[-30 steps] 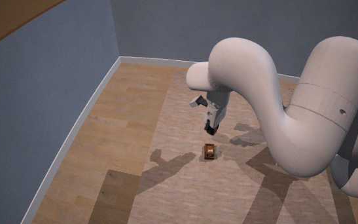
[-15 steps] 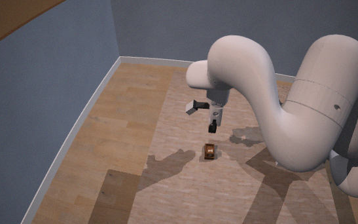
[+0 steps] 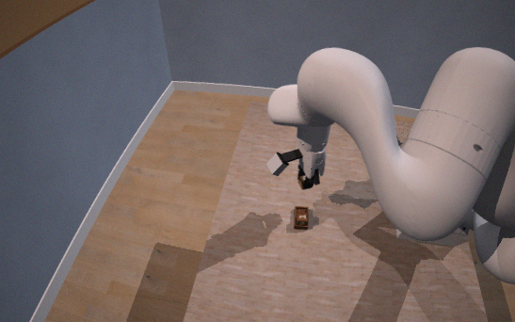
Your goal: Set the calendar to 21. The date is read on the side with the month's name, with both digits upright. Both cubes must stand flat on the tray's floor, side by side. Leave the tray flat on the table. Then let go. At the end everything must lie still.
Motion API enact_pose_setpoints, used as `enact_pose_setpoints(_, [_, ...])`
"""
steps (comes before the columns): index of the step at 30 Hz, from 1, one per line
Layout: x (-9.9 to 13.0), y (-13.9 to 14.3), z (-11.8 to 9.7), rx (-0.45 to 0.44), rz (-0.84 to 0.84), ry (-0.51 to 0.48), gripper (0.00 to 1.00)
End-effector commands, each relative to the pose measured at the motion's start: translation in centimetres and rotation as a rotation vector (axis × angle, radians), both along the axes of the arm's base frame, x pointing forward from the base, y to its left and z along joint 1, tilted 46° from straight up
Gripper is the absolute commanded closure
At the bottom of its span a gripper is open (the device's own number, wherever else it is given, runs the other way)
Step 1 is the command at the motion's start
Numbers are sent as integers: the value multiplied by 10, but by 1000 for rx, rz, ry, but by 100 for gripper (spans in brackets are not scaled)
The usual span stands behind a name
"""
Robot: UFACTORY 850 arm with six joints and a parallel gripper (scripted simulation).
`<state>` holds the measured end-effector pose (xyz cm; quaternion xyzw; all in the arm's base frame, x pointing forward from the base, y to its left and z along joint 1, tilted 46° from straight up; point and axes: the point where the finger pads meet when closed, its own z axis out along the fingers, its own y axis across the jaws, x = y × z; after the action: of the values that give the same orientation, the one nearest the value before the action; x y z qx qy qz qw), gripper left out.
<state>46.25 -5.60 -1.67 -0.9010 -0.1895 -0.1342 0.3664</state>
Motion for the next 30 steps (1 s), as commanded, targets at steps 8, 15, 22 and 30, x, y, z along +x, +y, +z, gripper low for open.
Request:
enact_pose_setpoints(8, [1, -5, -5, -38, 235, -262, 71])
enact_pose_setpoints(15, [1, -8, -9, -65, 408, -440, 71])
enact_pose_setpoints(22, [1, -11, -12, -90, 560, -594, 71])
enact_pose_setpoints(30, [1, -14, -17, -119, 746, -784, 71])
